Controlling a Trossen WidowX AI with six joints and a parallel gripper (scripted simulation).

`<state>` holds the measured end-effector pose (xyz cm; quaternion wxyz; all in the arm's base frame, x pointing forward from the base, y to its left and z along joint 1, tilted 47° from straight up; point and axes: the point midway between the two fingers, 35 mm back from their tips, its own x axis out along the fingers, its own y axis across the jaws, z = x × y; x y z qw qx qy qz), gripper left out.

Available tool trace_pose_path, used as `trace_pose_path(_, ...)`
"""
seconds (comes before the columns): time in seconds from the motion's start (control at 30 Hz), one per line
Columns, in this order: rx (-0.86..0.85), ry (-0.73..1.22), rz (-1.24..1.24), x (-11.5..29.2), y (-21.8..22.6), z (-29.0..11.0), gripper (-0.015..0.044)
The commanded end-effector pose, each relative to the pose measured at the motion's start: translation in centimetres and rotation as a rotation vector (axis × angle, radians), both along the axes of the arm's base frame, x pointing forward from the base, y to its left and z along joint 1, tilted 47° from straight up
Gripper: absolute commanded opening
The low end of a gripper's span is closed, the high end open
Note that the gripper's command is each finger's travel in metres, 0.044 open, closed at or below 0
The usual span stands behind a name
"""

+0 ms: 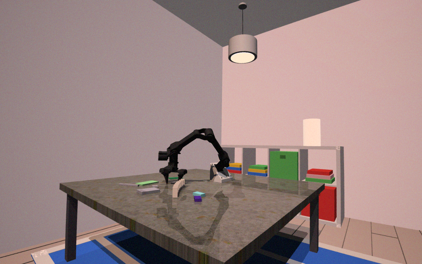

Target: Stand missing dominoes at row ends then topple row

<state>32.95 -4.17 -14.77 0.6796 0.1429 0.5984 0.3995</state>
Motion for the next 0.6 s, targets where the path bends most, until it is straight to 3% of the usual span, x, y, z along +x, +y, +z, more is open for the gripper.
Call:
trace_pose_path(0.0,0.003,0.0,-0.005,0.04,0.09,-0.04,0.0387)
trace_pose_path(0.37,0.003,0.0,-0.005,0.04,0.09,-0.04,0.0107)
trace_pose_path(0.57,0.003,0.0,-0.005,0.04,0.09,-0.04,0.0107)
